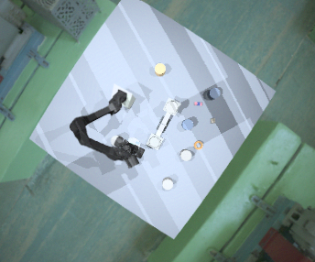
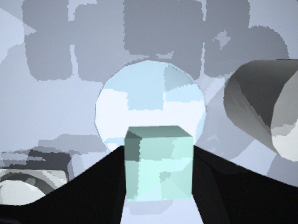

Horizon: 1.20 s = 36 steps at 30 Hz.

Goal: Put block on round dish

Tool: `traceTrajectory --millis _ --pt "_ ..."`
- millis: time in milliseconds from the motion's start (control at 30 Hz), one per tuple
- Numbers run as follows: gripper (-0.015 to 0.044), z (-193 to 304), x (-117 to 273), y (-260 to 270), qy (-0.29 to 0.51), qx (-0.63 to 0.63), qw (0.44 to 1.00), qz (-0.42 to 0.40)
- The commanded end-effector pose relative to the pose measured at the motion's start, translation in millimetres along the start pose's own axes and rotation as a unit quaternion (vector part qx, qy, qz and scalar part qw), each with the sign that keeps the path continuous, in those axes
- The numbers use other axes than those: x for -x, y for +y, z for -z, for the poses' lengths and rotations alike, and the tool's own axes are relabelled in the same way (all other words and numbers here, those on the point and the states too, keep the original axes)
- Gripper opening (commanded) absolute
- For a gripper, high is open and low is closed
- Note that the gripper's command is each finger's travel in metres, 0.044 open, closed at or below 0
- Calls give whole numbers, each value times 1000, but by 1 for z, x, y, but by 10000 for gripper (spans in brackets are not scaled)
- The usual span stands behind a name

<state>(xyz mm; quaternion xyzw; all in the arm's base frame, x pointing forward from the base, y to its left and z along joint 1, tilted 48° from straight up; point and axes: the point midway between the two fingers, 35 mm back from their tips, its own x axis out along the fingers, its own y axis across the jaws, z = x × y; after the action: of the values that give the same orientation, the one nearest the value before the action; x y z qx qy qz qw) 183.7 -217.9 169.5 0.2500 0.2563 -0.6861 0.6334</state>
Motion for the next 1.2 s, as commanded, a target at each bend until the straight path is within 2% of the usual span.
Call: traceTrajectory --millis 0,167,800,1167 --pt "0 1 -12 -1 1 2 1000 0" --pt "0 0 -34 -2 0 2 1000 0" --pt "0 0 -55 -2 -1 2 1000 0" --pt "289 -1 -50 -2 -3 -1 1000 1"
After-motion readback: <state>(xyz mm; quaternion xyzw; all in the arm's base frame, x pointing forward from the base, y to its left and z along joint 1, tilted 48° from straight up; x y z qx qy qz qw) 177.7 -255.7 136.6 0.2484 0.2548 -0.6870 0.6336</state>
